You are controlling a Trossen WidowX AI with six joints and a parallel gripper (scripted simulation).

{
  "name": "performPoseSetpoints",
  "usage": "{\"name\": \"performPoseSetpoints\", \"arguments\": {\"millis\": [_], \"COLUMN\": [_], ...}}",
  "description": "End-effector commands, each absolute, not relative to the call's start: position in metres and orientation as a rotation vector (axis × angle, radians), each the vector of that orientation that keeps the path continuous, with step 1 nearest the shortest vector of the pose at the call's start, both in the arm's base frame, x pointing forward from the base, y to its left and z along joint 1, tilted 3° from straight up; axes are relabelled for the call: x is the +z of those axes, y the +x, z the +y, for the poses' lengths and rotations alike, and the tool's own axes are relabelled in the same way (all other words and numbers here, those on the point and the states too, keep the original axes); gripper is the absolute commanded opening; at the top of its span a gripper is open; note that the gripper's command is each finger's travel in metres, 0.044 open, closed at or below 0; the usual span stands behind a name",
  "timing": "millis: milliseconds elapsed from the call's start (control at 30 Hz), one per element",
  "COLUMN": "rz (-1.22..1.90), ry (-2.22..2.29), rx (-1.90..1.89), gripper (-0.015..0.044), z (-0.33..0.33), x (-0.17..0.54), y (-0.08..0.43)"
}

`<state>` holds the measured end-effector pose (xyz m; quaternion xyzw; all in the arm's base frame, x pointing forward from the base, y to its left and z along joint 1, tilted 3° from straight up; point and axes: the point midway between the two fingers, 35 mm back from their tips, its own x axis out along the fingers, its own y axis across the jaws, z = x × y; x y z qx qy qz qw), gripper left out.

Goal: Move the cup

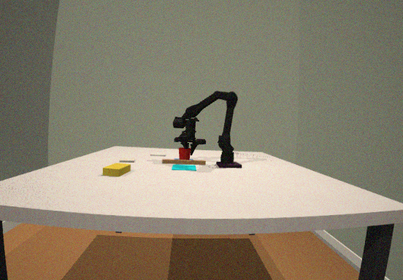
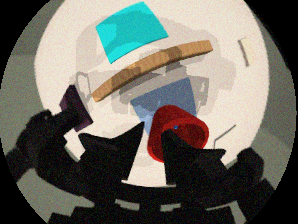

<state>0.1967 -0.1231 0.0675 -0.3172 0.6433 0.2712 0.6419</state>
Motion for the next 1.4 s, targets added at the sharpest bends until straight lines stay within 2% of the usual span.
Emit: {"name": "performPoseSetpoints", "arguments": {"millis": [0,33,267,933,1367], "rz": [1.466,1.466,1.466,1.470,1.465], "ry": [-0.723,-0.723,-0.723,-0.727,-0.729], "rx": [0.618,0.618,0.618,0.623,0.629], "gripper": [0.0069,0.0043,0.0000,0.0000,0.0000], "z": [-0.123,-0.123,-0.123,-0.119,-0.118], "x": [0.068,0.068,0.068,0.114,0.112], "y": [0.197,0.197,0.197,0.196,0.197]}}
